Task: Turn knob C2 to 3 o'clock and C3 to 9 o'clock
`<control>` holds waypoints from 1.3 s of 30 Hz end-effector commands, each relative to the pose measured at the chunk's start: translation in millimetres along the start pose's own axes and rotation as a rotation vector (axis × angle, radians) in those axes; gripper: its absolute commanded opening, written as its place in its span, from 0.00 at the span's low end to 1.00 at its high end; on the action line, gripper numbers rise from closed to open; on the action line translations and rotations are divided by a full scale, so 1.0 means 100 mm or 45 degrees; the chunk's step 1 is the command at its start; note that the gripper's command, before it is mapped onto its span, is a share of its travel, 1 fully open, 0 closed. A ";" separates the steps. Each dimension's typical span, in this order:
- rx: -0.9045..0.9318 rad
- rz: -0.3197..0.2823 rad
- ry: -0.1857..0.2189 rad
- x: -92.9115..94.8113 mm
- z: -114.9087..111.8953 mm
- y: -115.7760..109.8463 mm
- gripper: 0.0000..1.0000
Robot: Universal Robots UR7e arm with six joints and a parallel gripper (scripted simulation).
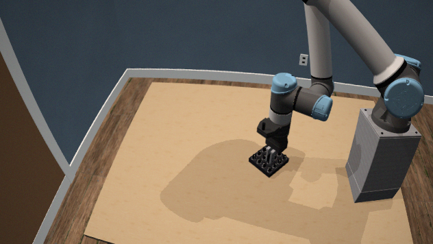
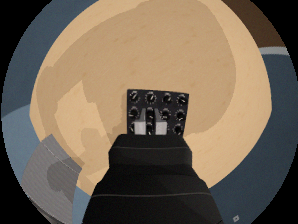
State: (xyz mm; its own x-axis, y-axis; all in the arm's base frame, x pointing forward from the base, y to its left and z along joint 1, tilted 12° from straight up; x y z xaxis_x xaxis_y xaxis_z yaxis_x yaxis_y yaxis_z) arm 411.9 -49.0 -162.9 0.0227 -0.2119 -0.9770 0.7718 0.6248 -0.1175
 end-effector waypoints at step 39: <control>-0.008 0.001 -0.001 -0.01 0.00 0.00 0.46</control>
State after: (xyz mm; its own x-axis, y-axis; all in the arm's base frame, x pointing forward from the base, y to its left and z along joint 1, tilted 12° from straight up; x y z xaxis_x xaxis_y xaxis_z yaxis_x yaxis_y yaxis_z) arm 411.9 -49.0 -162.9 0.0227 -0.2119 -0.9770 0.7677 0.6297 -0.1187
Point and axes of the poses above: the point where the finger pads meet when closed, its own x axis out along the fingers, its own z axis across the jaws, y = z × x, the point moved 5 cm from there along -x, back along the fingers, and after that the axes turned 11 degrees about x, right-handed, at the moved point
